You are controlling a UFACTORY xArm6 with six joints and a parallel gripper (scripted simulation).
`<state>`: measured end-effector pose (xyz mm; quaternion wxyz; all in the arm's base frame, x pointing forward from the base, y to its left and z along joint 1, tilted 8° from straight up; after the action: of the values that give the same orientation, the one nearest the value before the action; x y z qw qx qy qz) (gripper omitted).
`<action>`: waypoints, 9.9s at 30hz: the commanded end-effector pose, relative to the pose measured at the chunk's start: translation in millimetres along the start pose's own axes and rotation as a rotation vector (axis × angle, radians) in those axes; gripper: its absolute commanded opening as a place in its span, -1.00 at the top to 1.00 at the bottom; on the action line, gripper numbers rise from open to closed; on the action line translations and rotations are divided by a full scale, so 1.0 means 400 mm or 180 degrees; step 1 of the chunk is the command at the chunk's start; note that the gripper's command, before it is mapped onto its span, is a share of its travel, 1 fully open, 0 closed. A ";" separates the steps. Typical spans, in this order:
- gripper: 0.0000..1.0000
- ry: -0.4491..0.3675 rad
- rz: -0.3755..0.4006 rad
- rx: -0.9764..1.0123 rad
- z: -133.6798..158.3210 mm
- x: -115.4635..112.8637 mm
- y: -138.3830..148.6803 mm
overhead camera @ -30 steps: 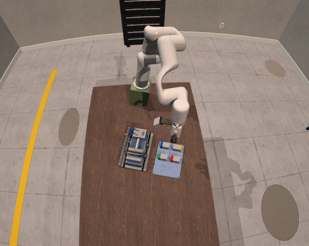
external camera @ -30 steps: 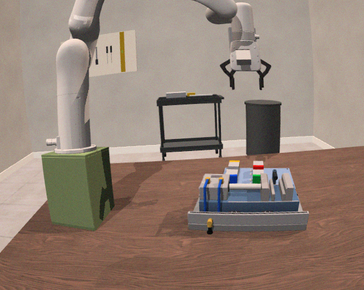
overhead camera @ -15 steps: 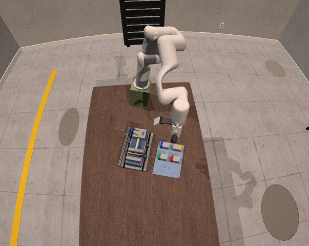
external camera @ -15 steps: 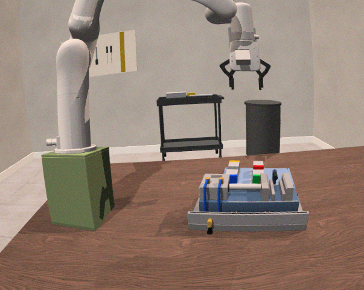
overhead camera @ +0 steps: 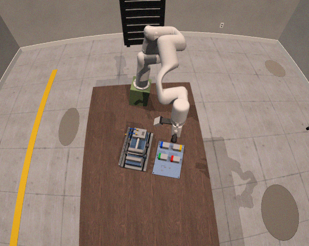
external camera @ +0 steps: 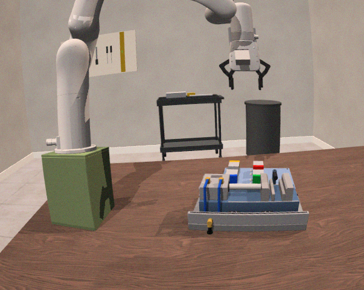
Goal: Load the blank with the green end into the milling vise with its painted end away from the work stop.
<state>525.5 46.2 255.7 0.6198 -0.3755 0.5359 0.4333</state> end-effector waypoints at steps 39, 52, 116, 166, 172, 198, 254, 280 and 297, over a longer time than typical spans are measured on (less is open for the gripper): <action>-1.00 -0.0004 -0.0014 -0.0001 -0.246 -0.005 0.023; -1.00 -0.0003 -0.0014 -0.0001 -0.244 -0.005 0.023; -1.00 -0.0004 -0.0014 -0.0001 -0.214 -0.005 0.020; -1.00 -0.0004 -0.0014 -0.0001 -0.214 -0.005 0.020; -1.00 -0.0004 -0.0014 -0.0001 -0.210 0.085 0.019; -1.00 -0.0004 -0.0014 -0.0001 -0.059 0.146 0.008; -1.00 -0.0005 -0.0014 -0.0001 -0.082 0.146 0.010; -1.00 -0.0005 -0.0014 -0.0001 -0.082 0.146 0.010; -1.00 -0.0005 -0.0014 -0.0001 -0.082 0.146 0.010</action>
<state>512.7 24.9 191.5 0.6198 -0.3755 0.5358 0.4333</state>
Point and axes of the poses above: the point where the finger pads meet when closed, its own x axis out along the fingers, its own y axis across the jaws, z = x × y, the point moved 9 cm from there along -x, back along the fingers, and after that the axes turned 6 degrees about -x, right-handed, at the moved point
